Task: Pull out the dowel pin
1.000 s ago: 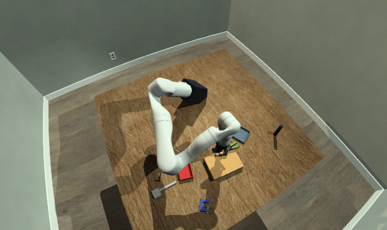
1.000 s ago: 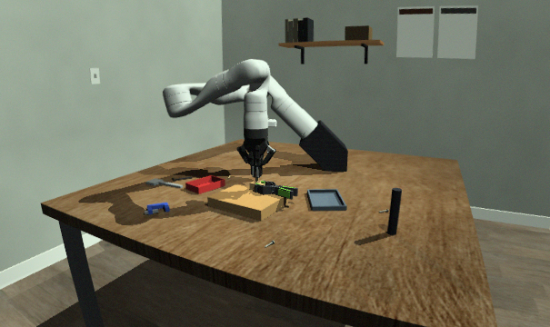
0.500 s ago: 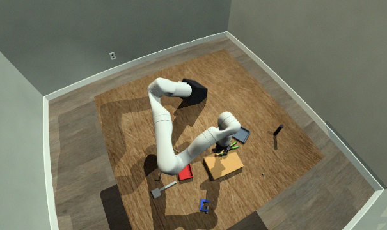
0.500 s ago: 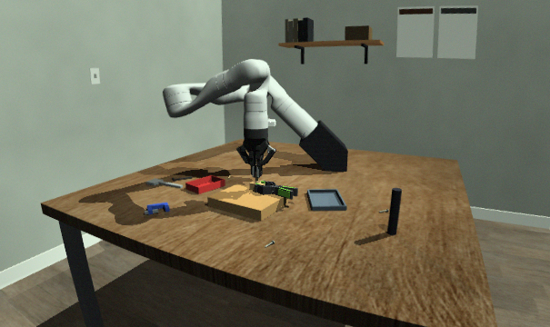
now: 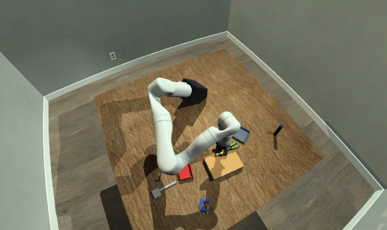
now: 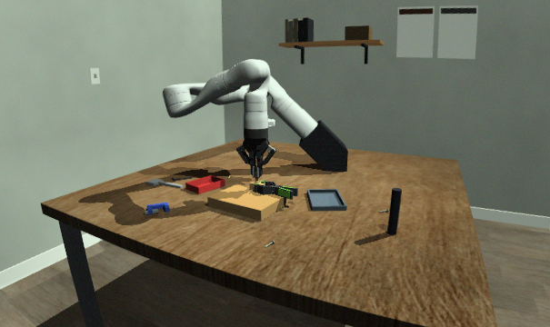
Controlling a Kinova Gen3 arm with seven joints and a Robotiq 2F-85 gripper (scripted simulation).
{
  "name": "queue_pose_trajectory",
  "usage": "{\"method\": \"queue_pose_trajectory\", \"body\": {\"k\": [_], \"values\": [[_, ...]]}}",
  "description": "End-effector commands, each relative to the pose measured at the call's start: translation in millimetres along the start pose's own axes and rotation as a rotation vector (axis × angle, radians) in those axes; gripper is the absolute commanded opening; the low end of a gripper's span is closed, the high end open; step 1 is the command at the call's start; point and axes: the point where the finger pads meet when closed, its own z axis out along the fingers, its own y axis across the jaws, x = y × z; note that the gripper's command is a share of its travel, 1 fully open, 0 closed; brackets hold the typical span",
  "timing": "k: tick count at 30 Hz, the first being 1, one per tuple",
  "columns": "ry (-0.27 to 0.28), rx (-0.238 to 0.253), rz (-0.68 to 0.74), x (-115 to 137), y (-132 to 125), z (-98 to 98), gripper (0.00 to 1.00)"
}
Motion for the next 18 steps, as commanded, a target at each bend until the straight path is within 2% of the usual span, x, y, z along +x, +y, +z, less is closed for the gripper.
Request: {"method": "queue_pose_trajectory", "body": {"k": [1, 18], "values": [[-0.002, 0.0, -0.013, -0.4, 0.1, -0.8, 0.1], [-0.002, 0.0, -0.076, -0.4, 0.1, -0.9, 0.1]]}}
